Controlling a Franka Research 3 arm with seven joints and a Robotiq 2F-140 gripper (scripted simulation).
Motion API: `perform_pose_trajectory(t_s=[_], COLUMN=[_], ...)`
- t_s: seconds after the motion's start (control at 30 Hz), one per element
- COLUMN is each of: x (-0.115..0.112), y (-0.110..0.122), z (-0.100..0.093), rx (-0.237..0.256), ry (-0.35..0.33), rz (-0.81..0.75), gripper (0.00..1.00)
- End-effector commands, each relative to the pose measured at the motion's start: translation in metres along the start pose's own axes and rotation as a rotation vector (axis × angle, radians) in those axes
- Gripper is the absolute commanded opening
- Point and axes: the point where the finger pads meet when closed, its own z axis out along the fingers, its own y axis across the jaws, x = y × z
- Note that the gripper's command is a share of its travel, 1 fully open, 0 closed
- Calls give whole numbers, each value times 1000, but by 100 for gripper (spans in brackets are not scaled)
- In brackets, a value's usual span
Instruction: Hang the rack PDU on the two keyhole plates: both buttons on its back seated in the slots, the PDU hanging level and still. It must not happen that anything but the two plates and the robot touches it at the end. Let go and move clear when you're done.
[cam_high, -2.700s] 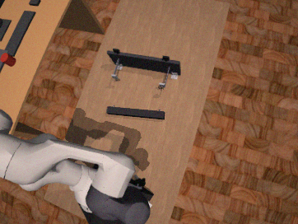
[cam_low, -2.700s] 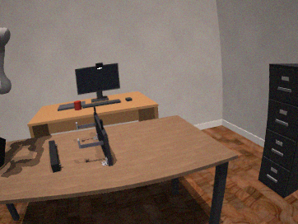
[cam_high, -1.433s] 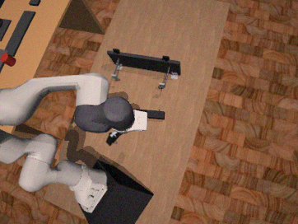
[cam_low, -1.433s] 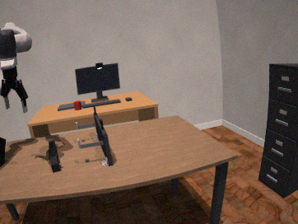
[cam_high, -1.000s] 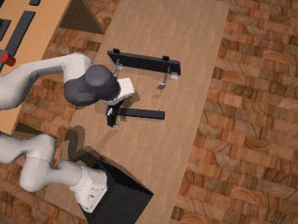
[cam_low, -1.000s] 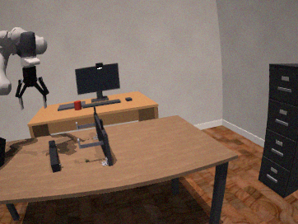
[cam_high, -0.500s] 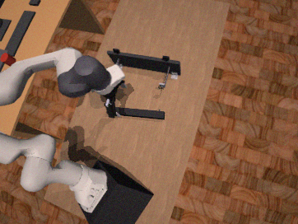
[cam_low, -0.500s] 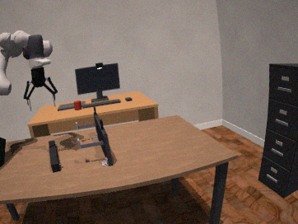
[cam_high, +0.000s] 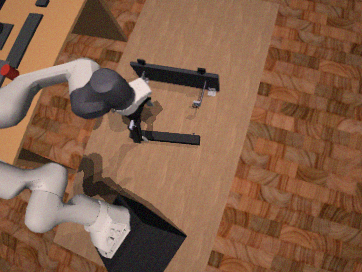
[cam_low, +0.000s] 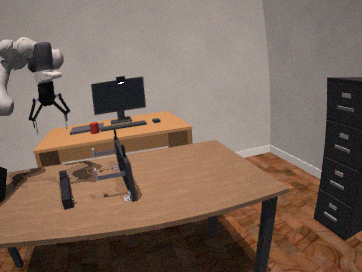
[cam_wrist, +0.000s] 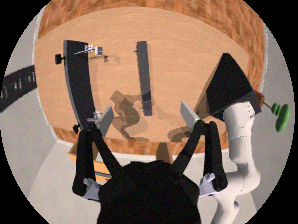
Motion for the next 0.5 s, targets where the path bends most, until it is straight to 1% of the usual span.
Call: perform_pose_trajectory(t_s=[0.0,0.17,0.2,0.47], x=[1,1,1,1], y=[-1,-1,-1,-1], z=[0,0,0,0], rx=[4,4,4,4], ry=[3,3,3,3], rz=[-15,-15,-15,-15], gripper=[100,100,55,55])
